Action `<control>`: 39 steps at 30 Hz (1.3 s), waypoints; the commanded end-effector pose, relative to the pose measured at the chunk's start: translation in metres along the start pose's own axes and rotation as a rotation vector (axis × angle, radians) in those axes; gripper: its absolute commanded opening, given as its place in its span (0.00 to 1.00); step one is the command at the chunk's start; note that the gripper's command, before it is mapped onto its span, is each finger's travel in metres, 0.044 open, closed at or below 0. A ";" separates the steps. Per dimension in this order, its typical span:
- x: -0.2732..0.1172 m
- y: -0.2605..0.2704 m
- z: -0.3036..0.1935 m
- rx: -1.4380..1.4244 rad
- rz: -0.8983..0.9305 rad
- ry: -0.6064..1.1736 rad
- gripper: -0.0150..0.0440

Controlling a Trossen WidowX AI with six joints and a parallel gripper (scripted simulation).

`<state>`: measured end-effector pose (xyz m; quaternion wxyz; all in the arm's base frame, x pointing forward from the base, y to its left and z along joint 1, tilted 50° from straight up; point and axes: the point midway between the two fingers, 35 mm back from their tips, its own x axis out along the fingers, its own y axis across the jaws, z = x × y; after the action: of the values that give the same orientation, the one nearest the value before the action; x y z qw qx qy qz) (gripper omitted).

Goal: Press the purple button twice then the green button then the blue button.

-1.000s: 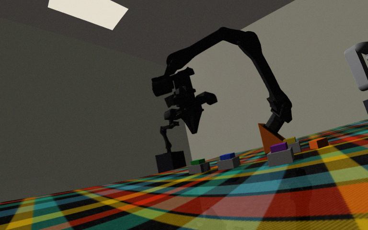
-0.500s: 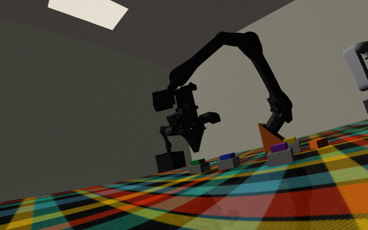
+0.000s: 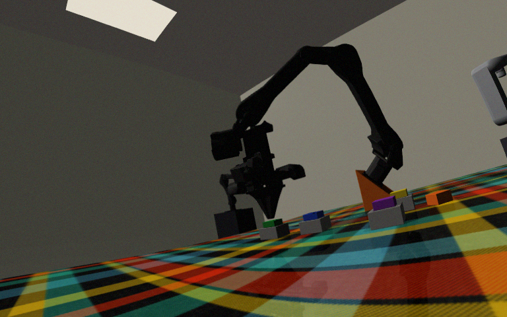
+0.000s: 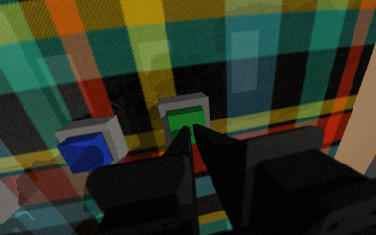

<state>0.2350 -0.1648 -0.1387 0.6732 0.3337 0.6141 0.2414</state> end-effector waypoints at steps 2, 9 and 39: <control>0.010 0.001 -0.001 0.007 0.007 -0.001 0.29; 0.012 0.002 -0.001 0.007 0.007 -0.001 0.29; -0.081 0.000 -0.002 0.008 0.003 0.000 0.29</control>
<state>0.2272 -0.1915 -0.1087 0.6605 0.3445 0.6188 0.2492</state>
